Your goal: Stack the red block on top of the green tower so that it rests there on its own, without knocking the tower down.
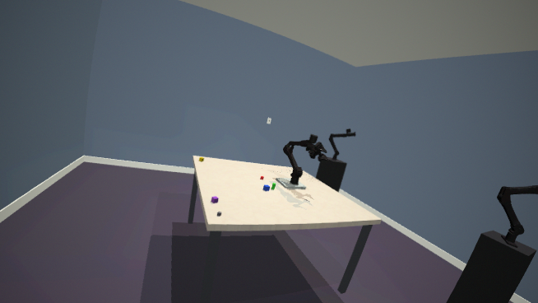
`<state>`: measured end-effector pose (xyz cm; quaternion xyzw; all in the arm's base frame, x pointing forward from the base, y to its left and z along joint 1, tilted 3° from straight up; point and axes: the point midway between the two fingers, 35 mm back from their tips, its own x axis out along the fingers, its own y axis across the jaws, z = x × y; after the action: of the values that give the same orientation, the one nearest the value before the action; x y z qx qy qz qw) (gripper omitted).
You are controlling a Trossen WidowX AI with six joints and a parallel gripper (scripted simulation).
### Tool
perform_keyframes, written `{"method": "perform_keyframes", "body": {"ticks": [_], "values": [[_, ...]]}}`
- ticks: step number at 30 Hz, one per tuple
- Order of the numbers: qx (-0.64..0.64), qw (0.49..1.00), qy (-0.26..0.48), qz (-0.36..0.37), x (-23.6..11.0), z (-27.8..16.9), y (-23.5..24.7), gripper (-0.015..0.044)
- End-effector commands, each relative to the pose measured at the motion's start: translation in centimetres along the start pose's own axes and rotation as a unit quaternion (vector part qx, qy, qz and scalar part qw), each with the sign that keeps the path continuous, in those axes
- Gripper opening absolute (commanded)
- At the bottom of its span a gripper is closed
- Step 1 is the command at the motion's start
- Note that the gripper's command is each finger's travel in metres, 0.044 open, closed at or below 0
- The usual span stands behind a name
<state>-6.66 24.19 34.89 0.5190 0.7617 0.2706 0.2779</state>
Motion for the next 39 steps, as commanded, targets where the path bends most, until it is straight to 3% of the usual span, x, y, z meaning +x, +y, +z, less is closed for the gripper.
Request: {"method": "perform_keyframes", "body": {"ticks": [1, 19, 39], "values": [[-0.035, 0.998, -0.057, 0.012, 0.8, 2.5, 1.3, 0.0440], [-0.152, 0.939, -0.308, -0.006, -0.5, 15.4, 6.5, 0.0440], [-0.174, 0.833, -0.511, -0.123, -9.8, 28.3, 9.1, 0.0440]]}}
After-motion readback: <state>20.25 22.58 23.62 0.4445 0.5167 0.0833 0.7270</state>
